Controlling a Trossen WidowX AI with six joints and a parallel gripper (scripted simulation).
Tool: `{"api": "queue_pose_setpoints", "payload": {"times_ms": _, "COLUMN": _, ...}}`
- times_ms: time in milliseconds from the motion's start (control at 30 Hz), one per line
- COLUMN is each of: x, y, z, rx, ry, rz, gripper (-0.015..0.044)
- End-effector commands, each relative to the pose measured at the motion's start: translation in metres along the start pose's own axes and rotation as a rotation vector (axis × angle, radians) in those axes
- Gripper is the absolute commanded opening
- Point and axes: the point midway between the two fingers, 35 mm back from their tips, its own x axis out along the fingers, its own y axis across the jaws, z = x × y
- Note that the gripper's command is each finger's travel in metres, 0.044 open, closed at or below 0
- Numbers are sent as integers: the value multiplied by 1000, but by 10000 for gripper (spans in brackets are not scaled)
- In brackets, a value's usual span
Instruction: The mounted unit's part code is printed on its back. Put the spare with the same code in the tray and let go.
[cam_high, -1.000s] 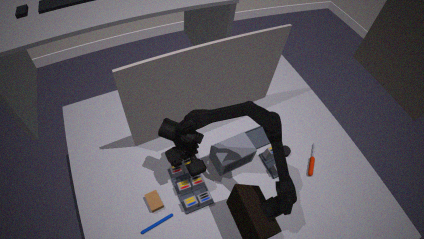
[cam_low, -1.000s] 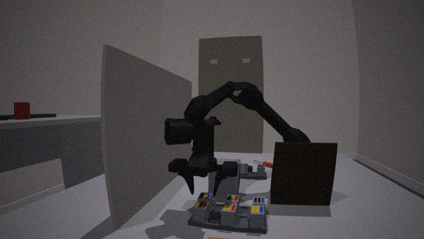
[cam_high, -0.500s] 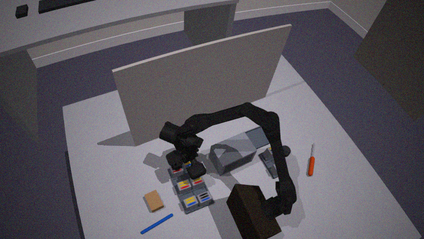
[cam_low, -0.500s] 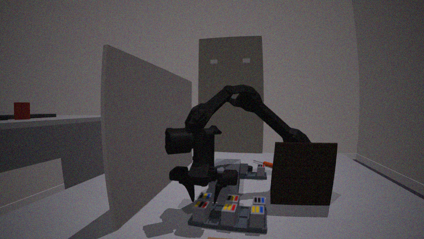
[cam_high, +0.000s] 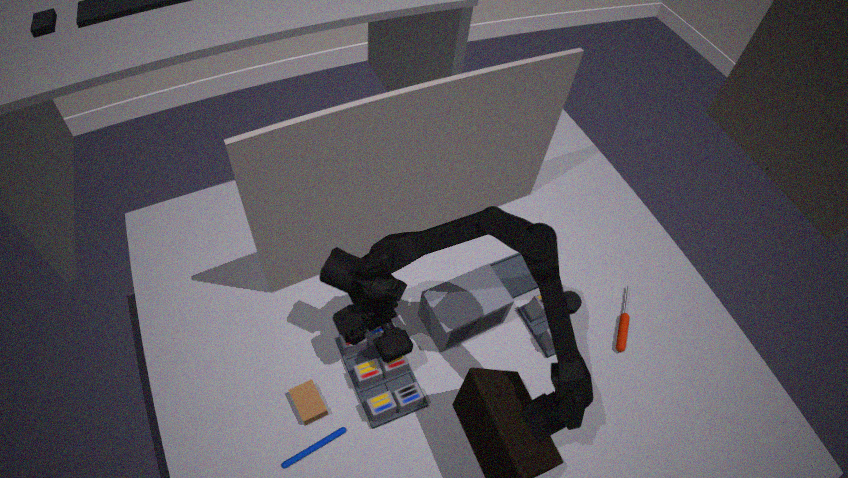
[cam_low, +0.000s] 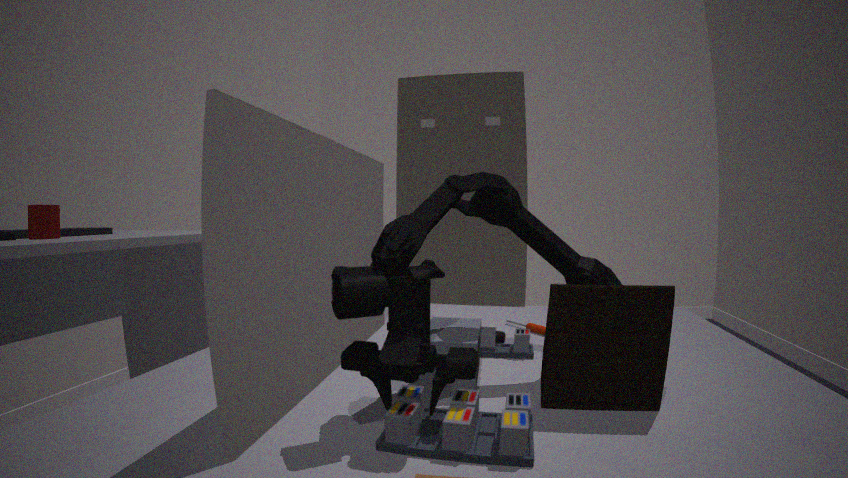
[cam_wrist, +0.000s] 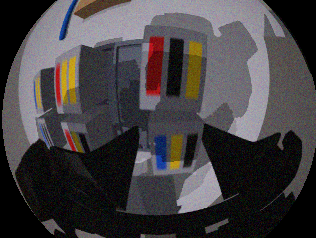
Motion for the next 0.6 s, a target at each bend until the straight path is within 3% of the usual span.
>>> {"api": "queue_pose_setpoints", "payload": {"times_ms": 0, "x": 0, "y": 0, "z": 0, "rx": 0, "ry": 0, "rz": 0, "gripper": 247}}
{"api": "queue_pose_setpoints", "payload": {"times_ms": 133, "x": 0, "y": 0, "z": 0, "rx": 0, "ry": 0, "rz": 0, "gripper": 142}}
{"api": "queue_pose_setpoints", "payload": {"times_ms": 333, "x": 0, "y": 0, "z": 0, "rx": 0, "ry": 0, "rz": 0, "gripper": 103}}
{"api": "queue_pose_setpoints", "payload": {"times_ms": 467, "x": 0, "y": 0, "z": 0, "rx": 0, "ry": 0, "rz": 0, "gripper": 0}}
{"api": "queue_pose_setpoints", "payload": {"times_ms": 567, "x": 0, "y": 0, "z": 0, "rx": 0, "ry": 0, "rz": 0, "gripper": 0}}
